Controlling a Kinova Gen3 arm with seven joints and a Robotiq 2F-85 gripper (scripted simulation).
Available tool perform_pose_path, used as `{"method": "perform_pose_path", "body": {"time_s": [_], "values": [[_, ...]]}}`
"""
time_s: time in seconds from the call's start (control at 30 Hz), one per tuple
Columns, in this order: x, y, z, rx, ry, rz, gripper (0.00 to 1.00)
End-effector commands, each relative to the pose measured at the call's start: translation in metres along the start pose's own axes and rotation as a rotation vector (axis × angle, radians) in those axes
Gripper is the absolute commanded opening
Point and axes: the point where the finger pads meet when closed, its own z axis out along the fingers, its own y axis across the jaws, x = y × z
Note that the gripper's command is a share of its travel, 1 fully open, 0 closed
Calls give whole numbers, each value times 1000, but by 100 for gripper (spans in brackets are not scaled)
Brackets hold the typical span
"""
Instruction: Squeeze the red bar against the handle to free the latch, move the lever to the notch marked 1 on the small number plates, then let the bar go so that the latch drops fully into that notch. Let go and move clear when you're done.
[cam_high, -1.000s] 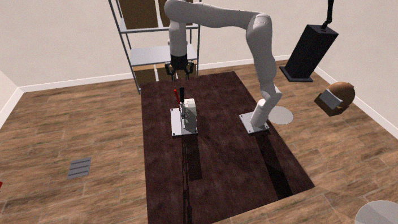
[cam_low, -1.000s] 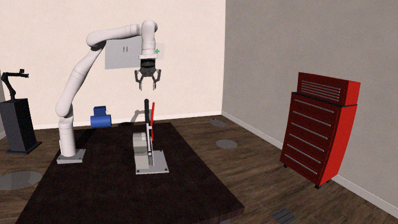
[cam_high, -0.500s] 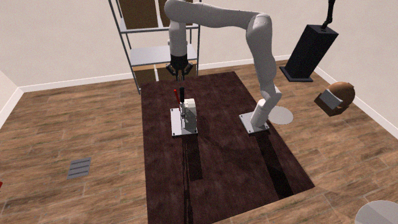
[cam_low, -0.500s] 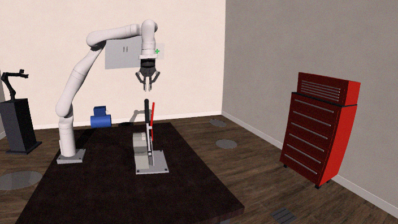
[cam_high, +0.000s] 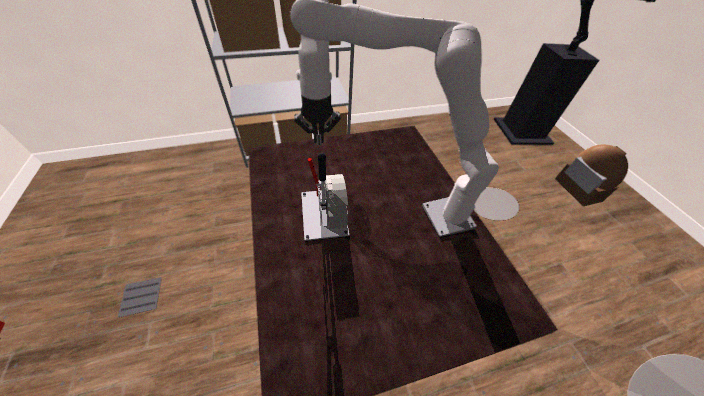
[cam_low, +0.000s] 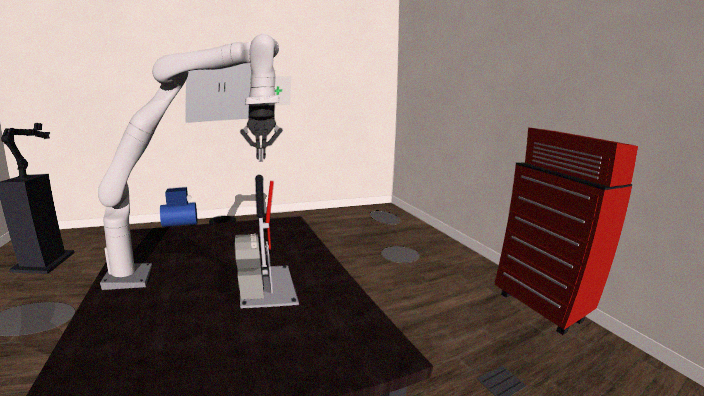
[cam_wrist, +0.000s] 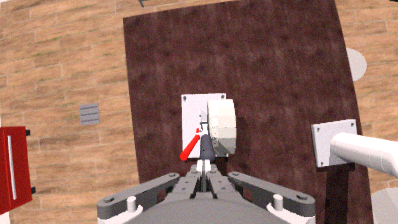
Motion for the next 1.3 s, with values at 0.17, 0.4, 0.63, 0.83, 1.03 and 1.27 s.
{"method": "perform_pose_path", "body": {"time_s": [0.17,0.4,0.63,0.83,1.03,1.27], "values": [[0,0,-1,2,0,0,98],[0,0,-1,2,0,0,98],[0,0,-1,2,0,0,98],[0,0,-1,2,0,0,98],[0,0,-1,2,0,0,98],[0,0,-1,2,0,0,98]]}}
